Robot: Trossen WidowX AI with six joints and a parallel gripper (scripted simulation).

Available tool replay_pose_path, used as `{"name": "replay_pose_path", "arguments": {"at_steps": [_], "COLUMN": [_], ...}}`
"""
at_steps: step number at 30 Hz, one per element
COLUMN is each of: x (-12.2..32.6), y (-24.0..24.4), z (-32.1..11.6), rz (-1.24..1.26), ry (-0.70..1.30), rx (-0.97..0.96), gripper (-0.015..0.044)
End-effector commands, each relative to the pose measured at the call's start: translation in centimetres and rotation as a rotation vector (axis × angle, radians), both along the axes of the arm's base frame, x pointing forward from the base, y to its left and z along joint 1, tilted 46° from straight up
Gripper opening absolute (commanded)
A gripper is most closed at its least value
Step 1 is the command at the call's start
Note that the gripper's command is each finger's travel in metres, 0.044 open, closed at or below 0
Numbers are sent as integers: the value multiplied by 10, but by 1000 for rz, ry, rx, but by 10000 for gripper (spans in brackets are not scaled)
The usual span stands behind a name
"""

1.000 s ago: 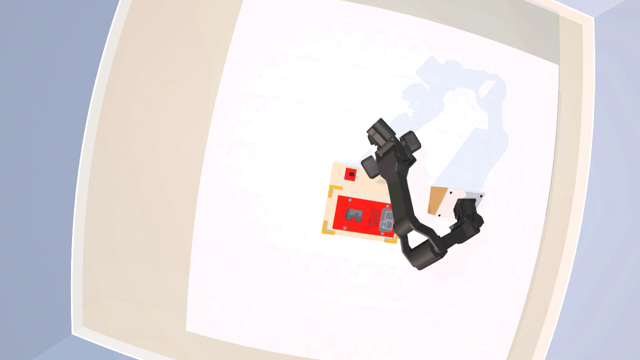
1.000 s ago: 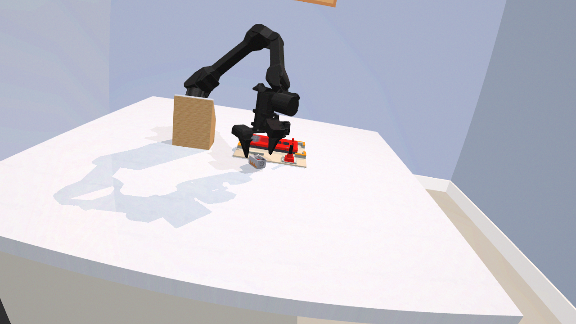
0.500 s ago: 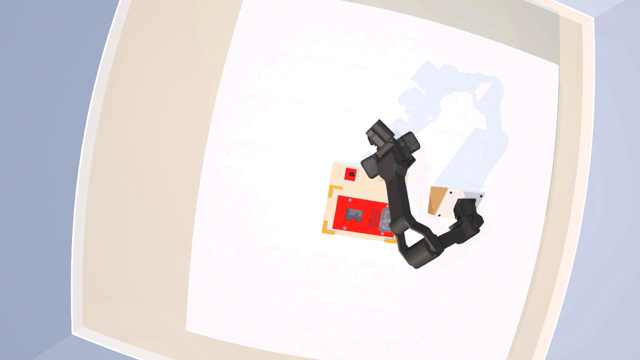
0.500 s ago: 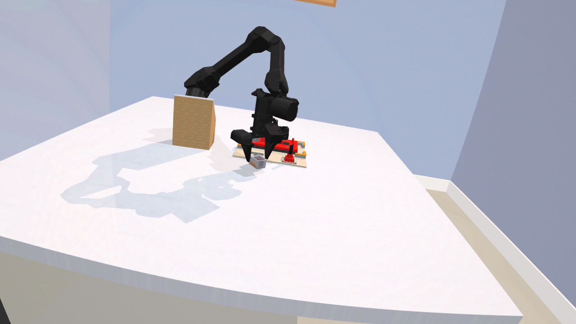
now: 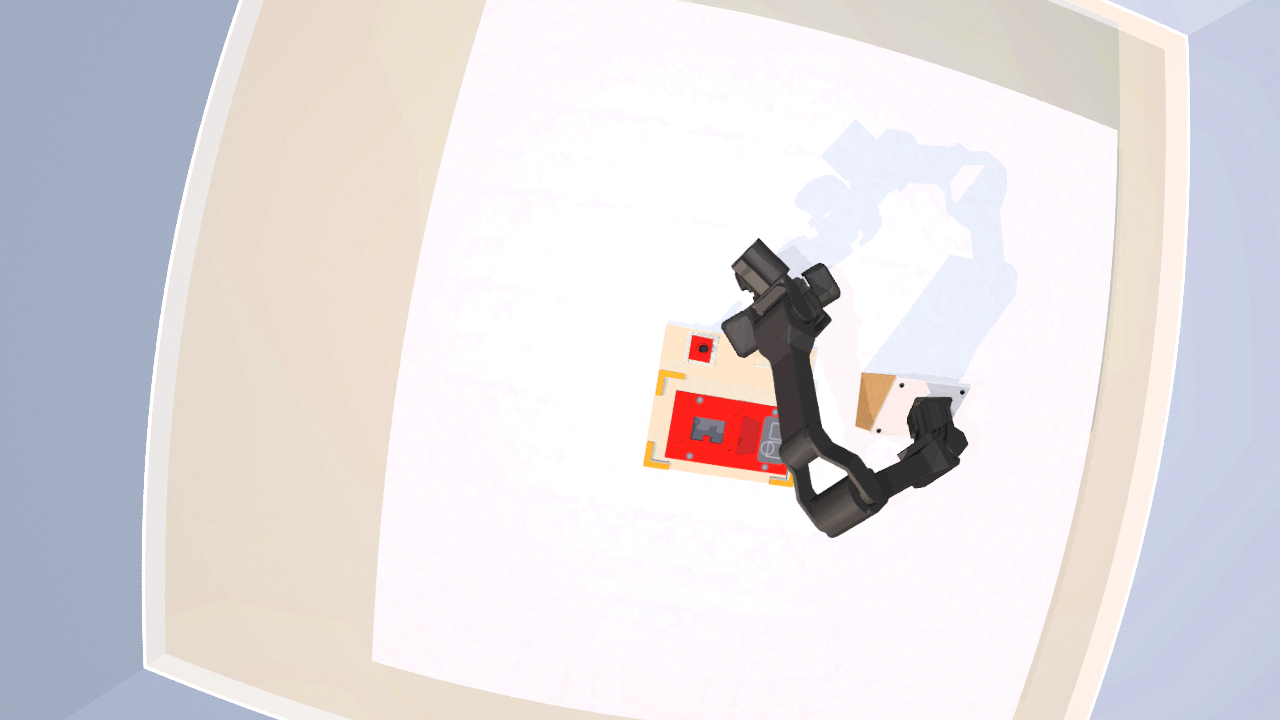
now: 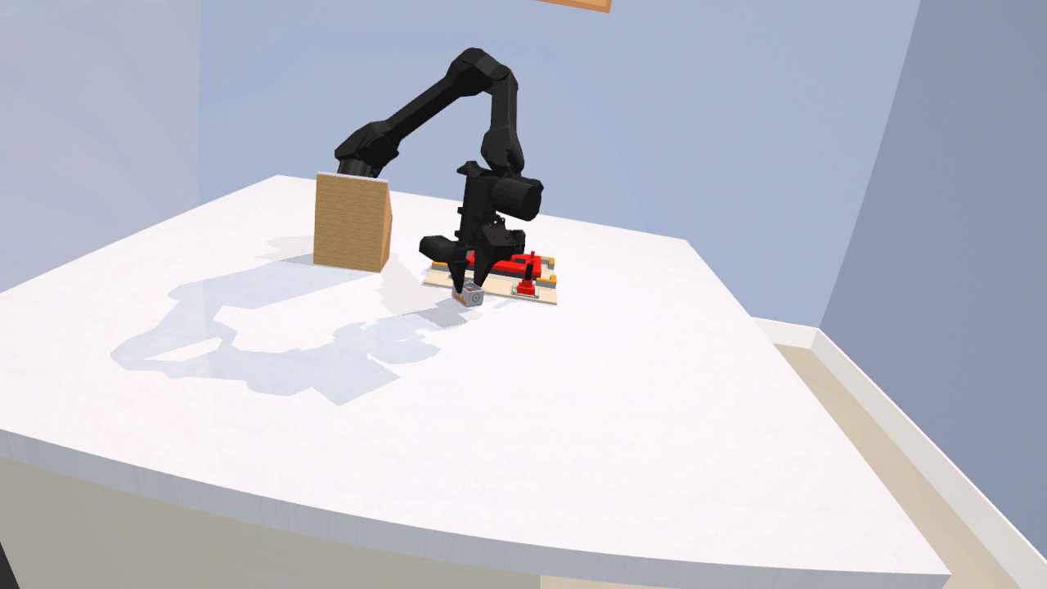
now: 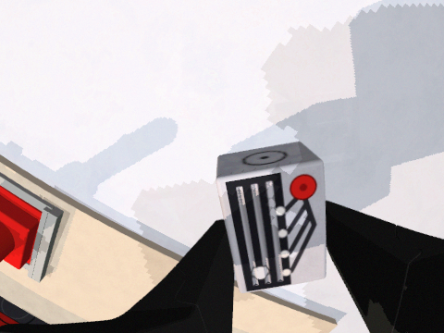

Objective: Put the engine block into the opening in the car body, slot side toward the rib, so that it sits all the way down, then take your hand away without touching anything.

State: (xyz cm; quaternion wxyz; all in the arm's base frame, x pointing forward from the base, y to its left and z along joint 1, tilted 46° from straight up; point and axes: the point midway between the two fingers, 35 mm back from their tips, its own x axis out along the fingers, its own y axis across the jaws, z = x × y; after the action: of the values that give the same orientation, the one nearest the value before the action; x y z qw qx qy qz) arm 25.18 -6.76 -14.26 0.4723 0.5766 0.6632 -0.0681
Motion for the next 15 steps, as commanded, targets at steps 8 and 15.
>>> {"name": "replay_pose_path", "arguments": {"at_steps": [8,15], "x": [2,0], "y": [-20,-37], "z": [14,27], "rz": [-6,-7], "ry": [3,4], "rx": [-5,-9], "gripper": [0,0]}}
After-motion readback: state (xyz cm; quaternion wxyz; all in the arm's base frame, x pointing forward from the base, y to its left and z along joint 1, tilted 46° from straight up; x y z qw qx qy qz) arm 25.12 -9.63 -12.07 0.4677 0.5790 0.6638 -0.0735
